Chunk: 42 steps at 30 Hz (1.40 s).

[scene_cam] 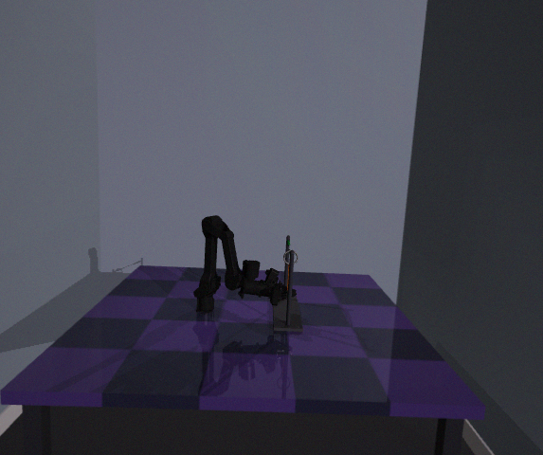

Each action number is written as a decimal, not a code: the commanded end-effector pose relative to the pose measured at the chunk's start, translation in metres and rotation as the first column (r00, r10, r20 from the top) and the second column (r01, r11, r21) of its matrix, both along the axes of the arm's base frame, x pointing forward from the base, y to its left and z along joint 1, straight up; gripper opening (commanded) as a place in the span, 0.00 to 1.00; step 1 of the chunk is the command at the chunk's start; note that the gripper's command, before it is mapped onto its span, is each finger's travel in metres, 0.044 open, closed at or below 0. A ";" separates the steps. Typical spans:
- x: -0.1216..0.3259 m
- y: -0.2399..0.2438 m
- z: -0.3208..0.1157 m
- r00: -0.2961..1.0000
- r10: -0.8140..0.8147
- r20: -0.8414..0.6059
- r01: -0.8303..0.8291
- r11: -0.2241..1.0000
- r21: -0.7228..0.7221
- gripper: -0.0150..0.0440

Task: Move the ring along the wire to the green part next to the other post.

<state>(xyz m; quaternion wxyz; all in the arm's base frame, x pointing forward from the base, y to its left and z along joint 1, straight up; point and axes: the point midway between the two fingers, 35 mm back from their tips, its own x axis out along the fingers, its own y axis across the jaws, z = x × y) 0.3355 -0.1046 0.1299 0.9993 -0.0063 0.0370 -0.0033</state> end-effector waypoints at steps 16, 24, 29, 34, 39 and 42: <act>0.002 -0.001 0.002 1.000 -0.004 0.006 0.004 1.000 0.002 0.53; 0.002 0.000 0.001 1.000 0.000 0.003 0.000 1.000 -0.002 0.21; 0.002 0.000 0.001 1.000 0.000 0.003 0.000 1.000 -0.002 0.00; 0.002 0.000 0.001 1.000 0.000 0.003 0.000 1.000 -0.002 0.00; 0.002 0.000 0.004 1.000 0.000 0.004 0.000 1.000 -0.002 0.00; 0.002 0.000 0.008 1.000 -0.002 0.004 0.002 1.000 -0.001 0.00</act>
